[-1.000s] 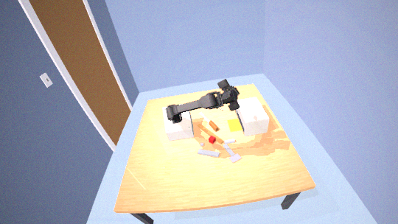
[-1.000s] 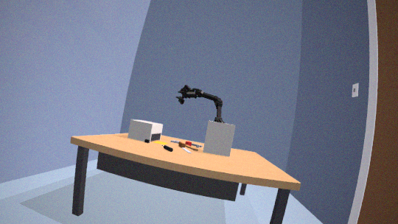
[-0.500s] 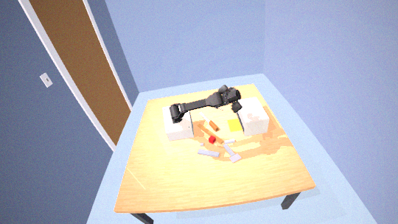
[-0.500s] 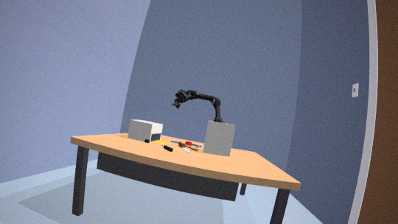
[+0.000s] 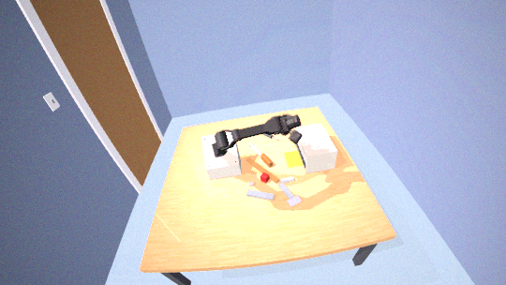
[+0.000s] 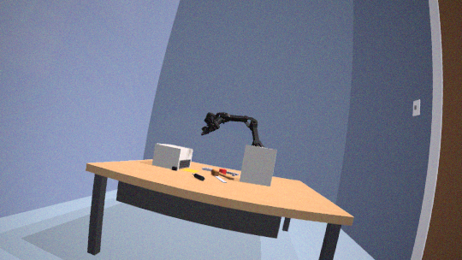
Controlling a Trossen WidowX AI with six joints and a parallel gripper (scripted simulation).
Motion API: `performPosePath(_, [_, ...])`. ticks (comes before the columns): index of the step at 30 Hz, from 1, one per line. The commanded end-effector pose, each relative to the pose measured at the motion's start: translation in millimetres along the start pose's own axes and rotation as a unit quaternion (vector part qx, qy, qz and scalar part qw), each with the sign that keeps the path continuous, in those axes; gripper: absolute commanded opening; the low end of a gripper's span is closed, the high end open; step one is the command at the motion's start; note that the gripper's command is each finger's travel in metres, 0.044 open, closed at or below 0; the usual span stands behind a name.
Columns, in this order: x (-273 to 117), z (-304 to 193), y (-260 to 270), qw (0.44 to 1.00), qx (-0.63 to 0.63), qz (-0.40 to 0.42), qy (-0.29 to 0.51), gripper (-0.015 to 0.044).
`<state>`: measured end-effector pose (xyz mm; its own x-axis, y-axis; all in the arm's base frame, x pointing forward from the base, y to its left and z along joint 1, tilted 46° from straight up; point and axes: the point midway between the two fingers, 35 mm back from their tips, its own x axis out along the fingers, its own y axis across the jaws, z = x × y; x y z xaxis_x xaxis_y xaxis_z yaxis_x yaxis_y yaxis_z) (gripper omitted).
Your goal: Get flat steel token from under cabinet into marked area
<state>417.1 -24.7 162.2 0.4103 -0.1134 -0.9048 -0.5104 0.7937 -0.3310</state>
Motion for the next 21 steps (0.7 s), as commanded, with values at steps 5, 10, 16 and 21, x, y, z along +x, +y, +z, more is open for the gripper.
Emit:
performPosePath(5, [35,-28,14,0.992,-0.101,-0.004,0.076,0.027])
performPosePath(10, [52,-46,23,0.979,-0.164,-0.001,0.12,0.027])
performPosePath(16, [70,-68,34,0.955,-0.241,0.007,0.172,0.027])
performPosePath(21, [82,-88,43,0.928,-0.304,0.018,0.214,0.027])
